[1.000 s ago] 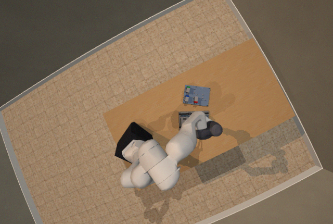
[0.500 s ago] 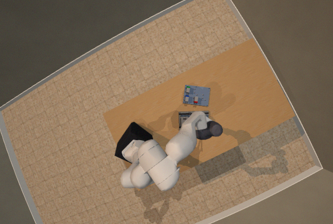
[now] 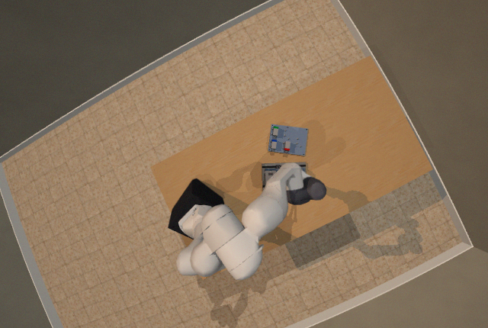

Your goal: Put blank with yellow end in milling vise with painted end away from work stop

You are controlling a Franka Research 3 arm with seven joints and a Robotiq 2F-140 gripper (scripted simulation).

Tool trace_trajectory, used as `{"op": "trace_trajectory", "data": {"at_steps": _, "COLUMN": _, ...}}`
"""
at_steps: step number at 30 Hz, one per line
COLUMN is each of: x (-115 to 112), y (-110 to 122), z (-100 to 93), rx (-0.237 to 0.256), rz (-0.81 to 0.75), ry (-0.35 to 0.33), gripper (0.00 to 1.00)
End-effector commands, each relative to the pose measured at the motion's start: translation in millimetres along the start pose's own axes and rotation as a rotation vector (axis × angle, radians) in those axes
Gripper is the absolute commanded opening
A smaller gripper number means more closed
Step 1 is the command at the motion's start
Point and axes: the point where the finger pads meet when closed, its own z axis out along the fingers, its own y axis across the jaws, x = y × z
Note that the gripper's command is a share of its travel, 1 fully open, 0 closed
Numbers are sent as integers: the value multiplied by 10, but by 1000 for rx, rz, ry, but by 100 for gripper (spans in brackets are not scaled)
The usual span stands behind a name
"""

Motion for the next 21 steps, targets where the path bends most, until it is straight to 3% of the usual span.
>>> {"op": "trace_trajectory", "data": {"at_steps": 1, "x": 1, "y": -6, "z": -12, "rx": 1, "rz": -5, "ry": 0, "gripper": 0}}
{"op": "trace_trajectory", "data": {"at_steps": 21, "x": -3, "y": -12, "z": -20, "rx": 1, "rz": -5, "ry": 0, "gripper": 0}}
